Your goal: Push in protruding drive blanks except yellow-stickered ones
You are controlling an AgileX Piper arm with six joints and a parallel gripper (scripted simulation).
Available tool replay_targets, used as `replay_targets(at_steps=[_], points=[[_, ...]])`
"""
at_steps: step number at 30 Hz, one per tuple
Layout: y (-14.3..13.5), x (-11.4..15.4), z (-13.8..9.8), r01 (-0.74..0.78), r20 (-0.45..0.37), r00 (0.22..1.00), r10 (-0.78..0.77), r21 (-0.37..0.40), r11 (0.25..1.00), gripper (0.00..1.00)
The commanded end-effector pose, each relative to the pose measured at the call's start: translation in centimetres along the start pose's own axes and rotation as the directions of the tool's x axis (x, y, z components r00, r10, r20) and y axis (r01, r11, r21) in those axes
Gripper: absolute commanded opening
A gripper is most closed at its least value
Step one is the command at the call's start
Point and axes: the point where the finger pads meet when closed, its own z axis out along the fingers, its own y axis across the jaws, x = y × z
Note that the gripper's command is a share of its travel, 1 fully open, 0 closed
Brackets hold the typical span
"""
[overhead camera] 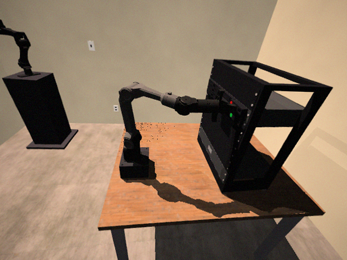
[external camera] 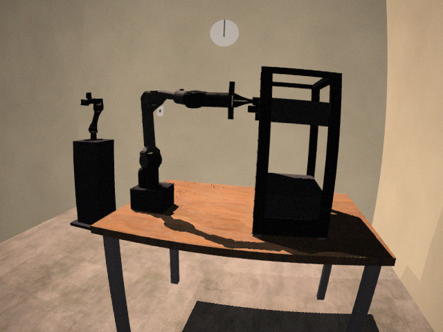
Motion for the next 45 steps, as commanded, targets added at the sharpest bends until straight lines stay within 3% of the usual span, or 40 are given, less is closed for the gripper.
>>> replay_targets(at_steps=[1, 45], points=[[-0.02, -0.07, 0.25, -0.002, 0.003, 1.000, 0.002, 0.001, 1.000, 0.00], [-0.01, -0.17, 1.13, -0.002, 0.003, 1.000, 0.002, 0.001, 1.000, 0.00]])
